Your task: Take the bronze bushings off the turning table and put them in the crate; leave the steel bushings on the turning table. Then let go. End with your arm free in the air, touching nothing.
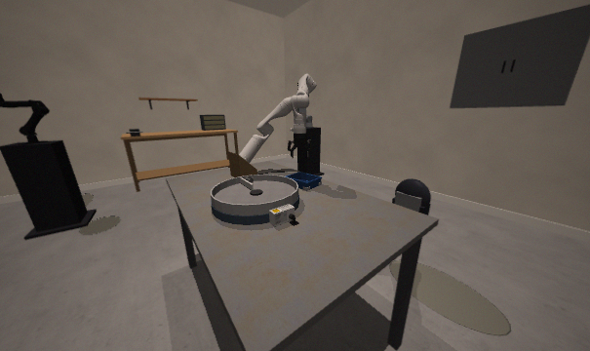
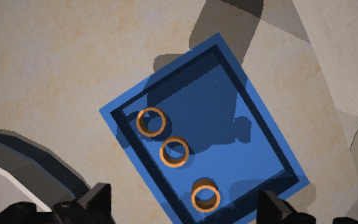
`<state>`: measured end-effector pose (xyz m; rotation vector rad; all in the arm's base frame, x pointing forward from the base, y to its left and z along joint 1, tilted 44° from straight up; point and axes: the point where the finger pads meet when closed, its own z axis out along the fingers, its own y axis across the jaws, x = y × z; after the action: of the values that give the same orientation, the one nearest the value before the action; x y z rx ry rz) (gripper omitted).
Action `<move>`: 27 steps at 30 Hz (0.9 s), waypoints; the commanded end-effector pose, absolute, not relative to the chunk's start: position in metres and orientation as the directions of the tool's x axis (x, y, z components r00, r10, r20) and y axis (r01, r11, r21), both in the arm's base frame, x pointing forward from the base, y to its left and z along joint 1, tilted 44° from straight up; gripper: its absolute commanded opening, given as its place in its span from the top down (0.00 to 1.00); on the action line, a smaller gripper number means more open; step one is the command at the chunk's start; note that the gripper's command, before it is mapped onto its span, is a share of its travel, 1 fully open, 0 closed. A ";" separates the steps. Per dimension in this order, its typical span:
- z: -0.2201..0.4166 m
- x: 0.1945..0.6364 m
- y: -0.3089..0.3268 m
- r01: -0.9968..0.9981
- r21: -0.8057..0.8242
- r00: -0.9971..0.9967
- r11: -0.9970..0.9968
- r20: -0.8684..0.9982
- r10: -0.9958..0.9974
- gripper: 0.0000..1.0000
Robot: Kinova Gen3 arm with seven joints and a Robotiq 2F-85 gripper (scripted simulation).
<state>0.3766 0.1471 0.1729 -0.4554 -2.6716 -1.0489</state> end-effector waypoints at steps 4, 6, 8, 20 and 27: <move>0.174 0.377 0.146 0.328 0.632 -0.939 0.702 0.297 0.171 0.00; 0.176 0.377 0.145 0.245 0.655 -0.964 0.714 0.241 0.109 0.00; 0.178 0.377 0.144 0.160 0.674 -0.982 0.721 0.183 0.046 0.00; 0.178 0.377 0.144 0.160 0.674 -0.982 0.721 0.183 0.046 0.00; 0.184 0.376 0.142 -0.057 0.698 -0.993 0.714 0.033 -0.111 0.00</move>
<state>0.3741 0.1456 0.1819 0.1412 -2.8323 -1.1501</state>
